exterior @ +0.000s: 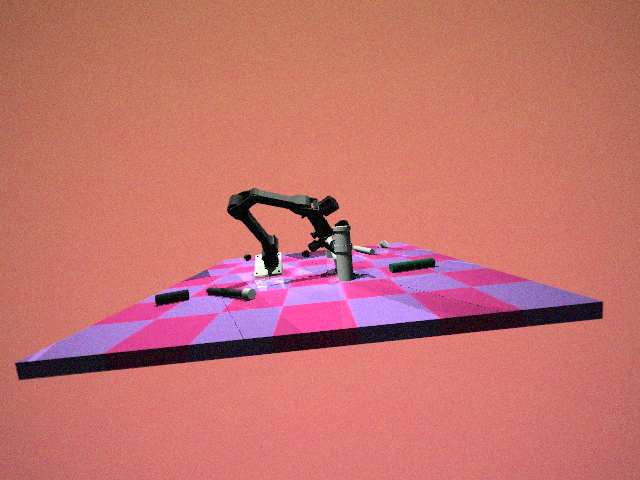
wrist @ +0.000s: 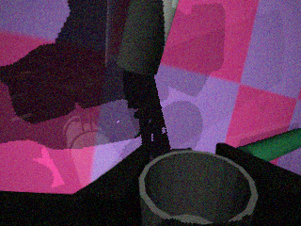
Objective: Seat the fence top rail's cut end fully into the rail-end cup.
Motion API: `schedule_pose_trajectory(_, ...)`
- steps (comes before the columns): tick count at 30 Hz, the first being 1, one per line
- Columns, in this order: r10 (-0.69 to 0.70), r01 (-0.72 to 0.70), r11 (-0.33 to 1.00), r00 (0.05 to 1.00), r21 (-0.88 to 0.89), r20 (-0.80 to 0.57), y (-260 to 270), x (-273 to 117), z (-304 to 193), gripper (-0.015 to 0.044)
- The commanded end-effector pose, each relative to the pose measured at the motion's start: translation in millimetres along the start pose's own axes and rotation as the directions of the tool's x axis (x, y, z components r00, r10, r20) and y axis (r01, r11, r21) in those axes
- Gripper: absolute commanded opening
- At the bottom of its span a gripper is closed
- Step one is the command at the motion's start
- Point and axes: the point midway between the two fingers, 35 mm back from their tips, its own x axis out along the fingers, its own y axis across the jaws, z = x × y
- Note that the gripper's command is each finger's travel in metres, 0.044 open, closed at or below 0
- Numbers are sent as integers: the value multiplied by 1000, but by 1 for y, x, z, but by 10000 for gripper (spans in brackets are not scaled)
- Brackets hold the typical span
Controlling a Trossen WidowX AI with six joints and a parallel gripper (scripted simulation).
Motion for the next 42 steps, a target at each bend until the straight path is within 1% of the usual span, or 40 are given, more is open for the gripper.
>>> schedule_pose_trajectory(1,2,-2,1000,1000,20,-12,-3,2,1,0)
schedule_pose_trajectory(21,10,8,984,995,178,-102,-17,11,-1,0)
schedule_pose_trajectory(27,13,11,979,993,201,-116,-19,12,-2,0)
schedule_pose_trajectory(42,9,7,985,995,170,-98,-16,10,-1,0)
